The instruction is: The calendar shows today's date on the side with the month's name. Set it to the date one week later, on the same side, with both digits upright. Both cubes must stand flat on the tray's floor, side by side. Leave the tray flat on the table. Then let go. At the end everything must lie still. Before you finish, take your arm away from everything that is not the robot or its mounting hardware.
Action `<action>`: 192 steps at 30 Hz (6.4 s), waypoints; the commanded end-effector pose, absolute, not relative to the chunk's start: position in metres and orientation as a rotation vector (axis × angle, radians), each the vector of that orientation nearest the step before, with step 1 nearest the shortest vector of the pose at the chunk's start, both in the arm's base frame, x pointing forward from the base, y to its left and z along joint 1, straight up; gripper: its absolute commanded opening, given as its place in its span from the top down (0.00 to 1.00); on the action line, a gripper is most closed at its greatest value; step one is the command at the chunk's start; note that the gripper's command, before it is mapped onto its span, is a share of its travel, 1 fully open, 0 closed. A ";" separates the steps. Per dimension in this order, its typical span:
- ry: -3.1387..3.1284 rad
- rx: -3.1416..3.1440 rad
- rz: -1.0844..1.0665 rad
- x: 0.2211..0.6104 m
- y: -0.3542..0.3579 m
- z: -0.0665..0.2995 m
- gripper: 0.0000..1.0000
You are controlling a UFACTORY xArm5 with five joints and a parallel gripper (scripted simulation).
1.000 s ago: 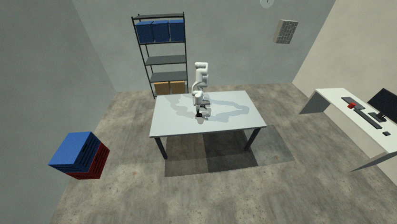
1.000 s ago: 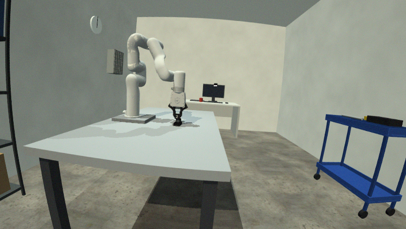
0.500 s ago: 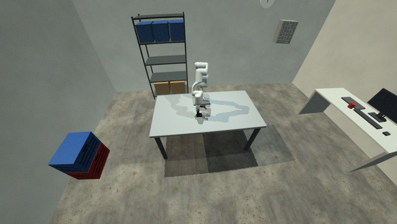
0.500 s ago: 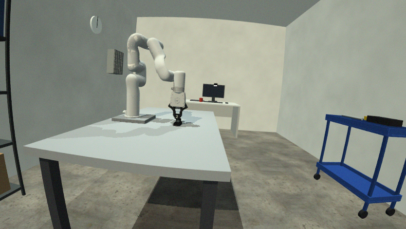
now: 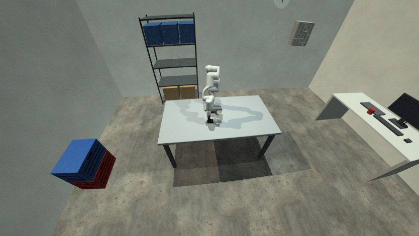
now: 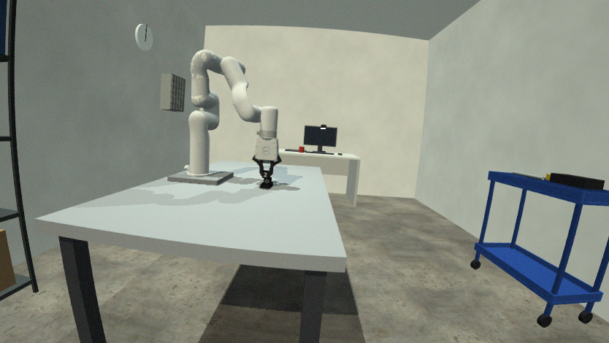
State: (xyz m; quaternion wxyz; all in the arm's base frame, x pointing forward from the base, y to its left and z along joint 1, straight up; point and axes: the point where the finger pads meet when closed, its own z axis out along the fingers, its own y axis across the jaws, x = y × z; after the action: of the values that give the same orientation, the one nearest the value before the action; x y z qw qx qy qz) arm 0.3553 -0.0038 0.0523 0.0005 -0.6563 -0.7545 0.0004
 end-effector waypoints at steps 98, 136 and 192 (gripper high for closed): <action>-2.372 -2.063 -0.002 0.356 -0.004 0.029 0.71; -2.372 -2.063 -0.002 0.356 -0.004 0.029 0.71; -2.371 -2.063 -0.002 0.356 -0.004 0.026 0.71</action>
State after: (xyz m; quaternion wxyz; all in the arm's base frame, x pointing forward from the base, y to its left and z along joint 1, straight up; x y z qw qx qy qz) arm 0.3551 -0.0040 0.0265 0.0004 -0.6563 -0.7545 0.0004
